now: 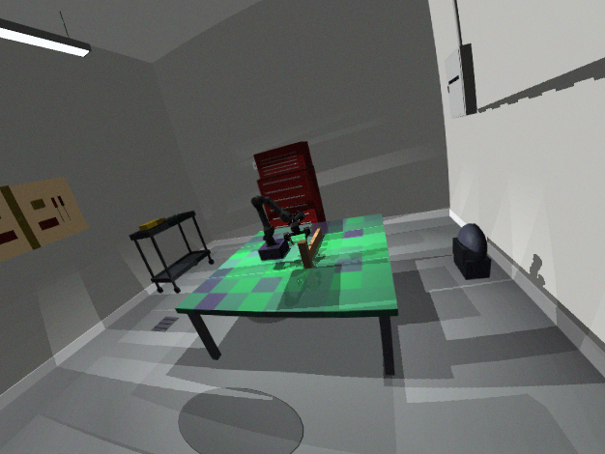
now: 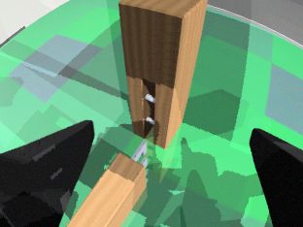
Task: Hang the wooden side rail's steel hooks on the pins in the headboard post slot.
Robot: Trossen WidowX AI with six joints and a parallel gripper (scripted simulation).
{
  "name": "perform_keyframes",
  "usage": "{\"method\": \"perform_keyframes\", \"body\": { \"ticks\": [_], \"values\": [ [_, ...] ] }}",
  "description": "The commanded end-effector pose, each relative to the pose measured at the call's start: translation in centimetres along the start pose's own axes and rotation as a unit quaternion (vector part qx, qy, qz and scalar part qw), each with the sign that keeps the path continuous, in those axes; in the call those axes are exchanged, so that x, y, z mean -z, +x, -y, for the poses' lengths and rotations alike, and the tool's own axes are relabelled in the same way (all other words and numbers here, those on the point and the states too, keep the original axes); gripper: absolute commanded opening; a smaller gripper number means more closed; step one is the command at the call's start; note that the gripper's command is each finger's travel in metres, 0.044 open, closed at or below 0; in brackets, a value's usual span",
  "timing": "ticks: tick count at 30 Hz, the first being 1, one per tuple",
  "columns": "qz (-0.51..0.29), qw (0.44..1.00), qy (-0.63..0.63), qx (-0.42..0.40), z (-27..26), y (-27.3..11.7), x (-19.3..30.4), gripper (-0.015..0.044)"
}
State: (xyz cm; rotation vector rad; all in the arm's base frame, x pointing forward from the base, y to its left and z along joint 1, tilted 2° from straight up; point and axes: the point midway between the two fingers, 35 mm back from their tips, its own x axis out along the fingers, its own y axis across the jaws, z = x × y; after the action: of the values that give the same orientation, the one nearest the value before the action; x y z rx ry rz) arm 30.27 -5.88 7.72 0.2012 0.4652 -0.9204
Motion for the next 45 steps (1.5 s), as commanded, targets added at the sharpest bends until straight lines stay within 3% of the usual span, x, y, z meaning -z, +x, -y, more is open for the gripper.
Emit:
{"method": "perform_keyframes", "body": {
  "ticks": [1, 7, 14, 25, 32, 35, 45],
  "values": [
    [-0.008, 1.000, -0.027, -0.001, -0.2, 0.1, 0.1, 0.0440],
    [-0.081, 0.959, -0.268, -0.041, -2.4, 0.4, 0.6, 0.0440],
    [-0.147, 0.832, -0.520, -0.126, -4.4, 0.1, 1.2, 0.0440],
    [-0.174, 0.513, -0.780, -0.313, -6.3, -1.9, 1.6, 0.0440],
    [-0.127, 0.283, -0.842, -0.442, -7.0, -4.0, 1.3, 0.0440],
    [-0.103, 0.216, -0.845, -0.478, -7.1, -4.8, 1.1, 0.0440],
    [-0.096, 0.200, -0.845, -0.486, -7.1, -5.0, 1.0, 0.0440]
  ]
}}
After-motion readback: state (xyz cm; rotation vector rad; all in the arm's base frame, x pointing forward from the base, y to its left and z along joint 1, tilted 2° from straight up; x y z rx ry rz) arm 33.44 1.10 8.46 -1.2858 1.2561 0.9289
